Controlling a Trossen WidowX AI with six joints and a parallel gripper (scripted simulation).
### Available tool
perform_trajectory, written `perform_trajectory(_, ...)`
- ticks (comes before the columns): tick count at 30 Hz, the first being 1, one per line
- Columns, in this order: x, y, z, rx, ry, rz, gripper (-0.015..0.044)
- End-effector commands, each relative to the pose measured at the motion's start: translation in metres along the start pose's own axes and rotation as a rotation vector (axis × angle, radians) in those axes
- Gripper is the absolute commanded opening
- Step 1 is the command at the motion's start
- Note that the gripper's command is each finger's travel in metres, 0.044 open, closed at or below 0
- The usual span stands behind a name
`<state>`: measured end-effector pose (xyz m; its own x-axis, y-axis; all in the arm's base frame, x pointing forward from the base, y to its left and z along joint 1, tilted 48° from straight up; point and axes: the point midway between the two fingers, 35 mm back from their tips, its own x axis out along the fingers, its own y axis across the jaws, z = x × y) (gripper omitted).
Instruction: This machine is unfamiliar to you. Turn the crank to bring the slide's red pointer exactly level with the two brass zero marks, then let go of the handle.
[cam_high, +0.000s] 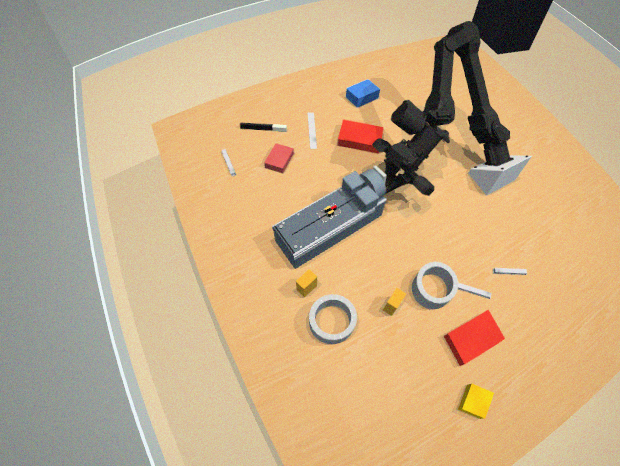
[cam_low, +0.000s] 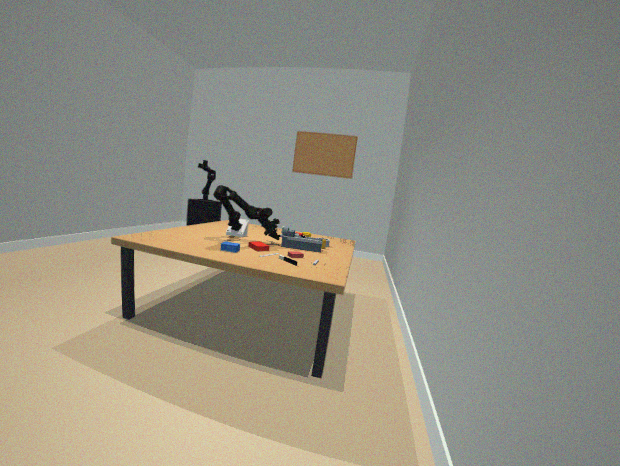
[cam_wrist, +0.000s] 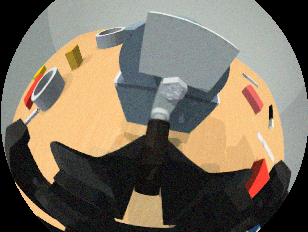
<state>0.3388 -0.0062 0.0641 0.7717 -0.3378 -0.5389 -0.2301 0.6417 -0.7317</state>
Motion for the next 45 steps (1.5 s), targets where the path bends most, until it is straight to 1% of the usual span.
perform_trajectory(1, 0.0, -0.009, -0.001, 0.01, 0.008, -0.025, 0.0)
perform_trajectory(45, -0.003, -0.02, 0.002, 0.01, 0.008, -0.025, 0.0)
